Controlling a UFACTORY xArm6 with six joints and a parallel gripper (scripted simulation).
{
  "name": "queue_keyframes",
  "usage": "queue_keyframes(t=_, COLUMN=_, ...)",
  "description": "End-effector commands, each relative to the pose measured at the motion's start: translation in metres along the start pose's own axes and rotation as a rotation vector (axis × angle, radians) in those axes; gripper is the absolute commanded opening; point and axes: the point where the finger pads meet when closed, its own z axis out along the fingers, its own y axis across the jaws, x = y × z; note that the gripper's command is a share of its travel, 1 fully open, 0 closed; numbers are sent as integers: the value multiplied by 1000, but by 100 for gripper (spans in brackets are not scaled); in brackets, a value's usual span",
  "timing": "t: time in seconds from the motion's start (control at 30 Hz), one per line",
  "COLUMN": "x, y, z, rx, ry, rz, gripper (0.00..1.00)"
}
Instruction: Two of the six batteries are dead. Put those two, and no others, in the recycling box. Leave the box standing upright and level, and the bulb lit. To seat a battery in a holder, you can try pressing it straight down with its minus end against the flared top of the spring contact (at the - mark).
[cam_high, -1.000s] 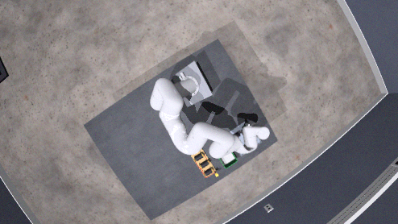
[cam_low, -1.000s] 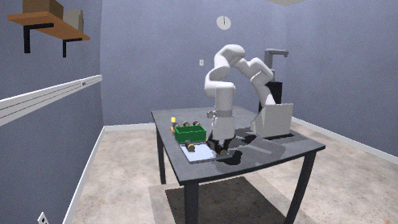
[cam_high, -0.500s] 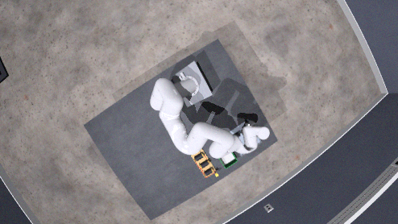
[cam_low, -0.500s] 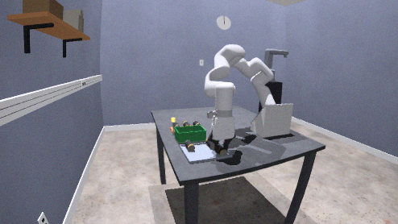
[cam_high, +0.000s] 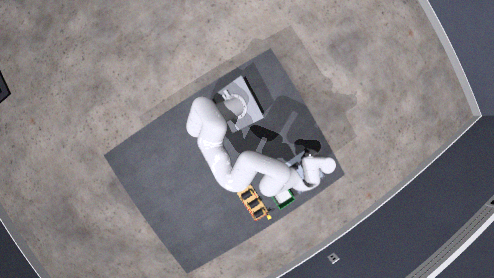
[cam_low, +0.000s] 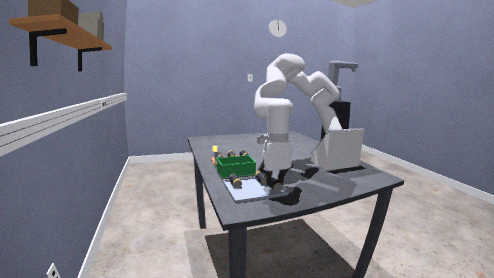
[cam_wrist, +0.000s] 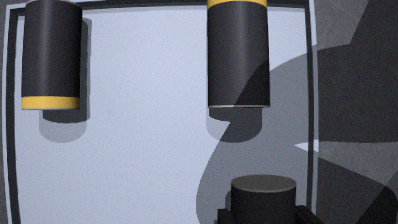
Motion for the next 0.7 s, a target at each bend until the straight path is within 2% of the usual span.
queue_keyframes(t=0.0, x=0, y=-2, z=-24, rx=6, ry=-4, rz=2, gripper=28)
queue_keyframes(t=0.13, x=0, y=-2, z=-35, rx=6, ry=-4, rz=2, gripper=28)
queue_keyframes(t=0.43, x=0, y=-2, z=-40, rx=6, ry=-4, rz=2, gripper=28)
queue_keyframes(t=0.6, x=0, y=-2, z=-102, rx=6, ry=-4, rz=2, gripper=28)
queue_keyframes(t=0.67, x=0, y=-2, z=-113, rx=6, ry=-4, rz=2, gripper=28)
